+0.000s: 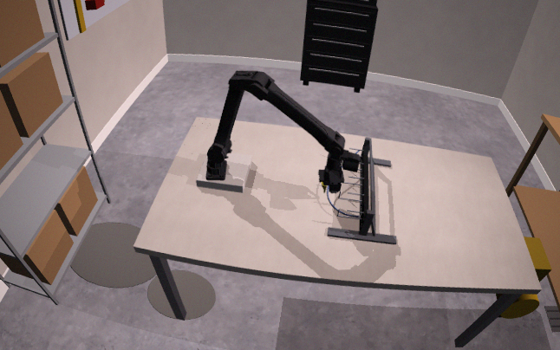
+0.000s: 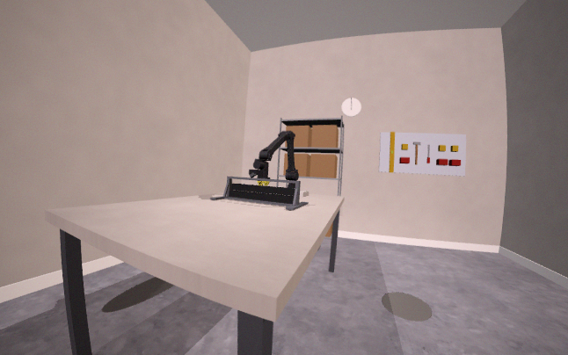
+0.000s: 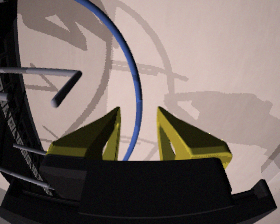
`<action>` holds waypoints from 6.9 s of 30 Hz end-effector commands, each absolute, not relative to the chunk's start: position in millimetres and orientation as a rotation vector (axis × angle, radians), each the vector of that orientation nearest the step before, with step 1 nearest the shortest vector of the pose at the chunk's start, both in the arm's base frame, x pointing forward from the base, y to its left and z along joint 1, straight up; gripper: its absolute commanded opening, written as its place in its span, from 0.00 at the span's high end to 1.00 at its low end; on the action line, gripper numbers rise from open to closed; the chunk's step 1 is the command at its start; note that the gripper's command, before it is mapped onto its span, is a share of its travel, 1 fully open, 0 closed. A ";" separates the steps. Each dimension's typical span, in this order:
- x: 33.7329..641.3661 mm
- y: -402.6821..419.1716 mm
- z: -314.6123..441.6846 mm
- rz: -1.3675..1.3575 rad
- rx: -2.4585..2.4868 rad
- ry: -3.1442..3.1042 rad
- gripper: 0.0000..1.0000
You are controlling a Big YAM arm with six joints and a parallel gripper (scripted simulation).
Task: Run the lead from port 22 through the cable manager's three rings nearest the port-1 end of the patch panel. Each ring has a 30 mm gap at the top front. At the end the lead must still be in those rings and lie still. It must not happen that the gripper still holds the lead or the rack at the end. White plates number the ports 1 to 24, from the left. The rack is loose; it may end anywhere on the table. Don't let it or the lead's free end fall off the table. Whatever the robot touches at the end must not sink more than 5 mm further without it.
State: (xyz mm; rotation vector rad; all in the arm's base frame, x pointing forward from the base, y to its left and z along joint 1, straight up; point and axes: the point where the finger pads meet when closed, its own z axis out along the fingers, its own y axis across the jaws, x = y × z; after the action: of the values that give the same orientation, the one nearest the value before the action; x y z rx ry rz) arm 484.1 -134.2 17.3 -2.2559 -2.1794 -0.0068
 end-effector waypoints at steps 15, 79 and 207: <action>491.9 -132.2 20.8 -0.025 -2.259 -2.204 0.68; 489.8 -131.0 -4.2 -0.016 -2.253 -2.197 0.68; 493.6 -132.2 7.5 -0.024 -2.259 -2.202 1.00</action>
State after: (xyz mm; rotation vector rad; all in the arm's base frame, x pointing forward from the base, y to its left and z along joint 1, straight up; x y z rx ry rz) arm 484.4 -134.2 -2.7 -2.2571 -2.1808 -0.0085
